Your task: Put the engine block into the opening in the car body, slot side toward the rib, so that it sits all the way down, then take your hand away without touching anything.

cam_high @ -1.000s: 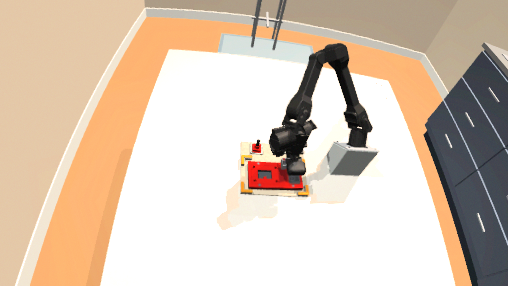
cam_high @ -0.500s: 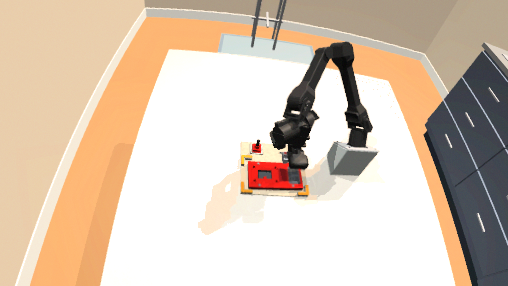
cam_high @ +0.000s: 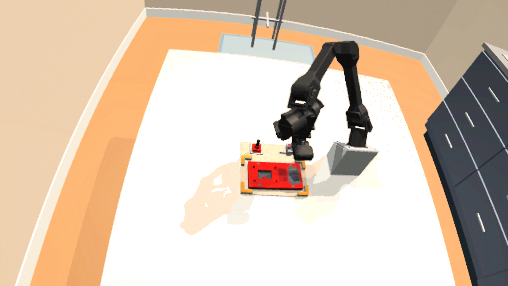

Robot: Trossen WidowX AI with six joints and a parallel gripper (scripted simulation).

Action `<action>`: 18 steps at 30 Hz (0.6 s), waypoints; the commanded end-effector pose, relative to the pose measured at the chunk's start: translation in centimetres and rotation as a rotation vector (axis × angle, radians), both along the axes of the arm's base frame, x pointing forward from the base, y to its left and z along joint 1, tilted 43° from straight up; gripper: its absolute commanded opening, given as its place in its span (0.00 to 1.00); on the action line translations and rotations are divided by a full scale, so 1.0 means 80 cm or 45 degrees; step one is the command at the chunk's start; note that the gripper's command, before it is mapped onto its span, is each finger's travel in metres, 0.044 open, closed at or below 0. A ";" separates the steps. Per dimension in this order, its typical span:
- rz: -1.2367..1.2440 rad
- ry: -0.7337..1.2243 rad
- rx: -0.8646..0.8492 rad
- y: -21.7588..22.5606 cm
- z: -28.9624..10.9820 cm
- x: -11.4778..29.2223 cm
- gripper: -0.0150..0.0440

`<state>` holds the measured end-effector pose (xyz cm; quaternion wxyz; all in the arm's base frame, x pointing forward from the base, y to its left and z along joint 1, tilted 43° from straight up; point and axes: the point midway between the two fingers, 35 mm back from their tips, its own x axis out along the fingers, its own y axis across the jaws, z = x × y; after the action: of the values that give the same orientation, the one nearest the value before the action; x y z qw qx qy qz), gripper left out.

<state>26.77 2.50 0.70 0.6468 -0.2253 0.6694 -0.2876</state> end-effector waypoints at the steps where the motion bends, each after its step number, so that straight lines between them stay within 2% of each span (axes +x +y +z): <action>1: -0.006 -0.010 0.006 0.011 0.013 0.000 0.25; 7: -0.006 -0.009 0.003 0.019 0.024 -0.001 0.25; 18: -0.004 -0.012 0.008 0.008 -0.003 0.027 0.25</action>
<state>28.15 3.33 0.92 0.6479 -0.2198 0.6699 -0.2883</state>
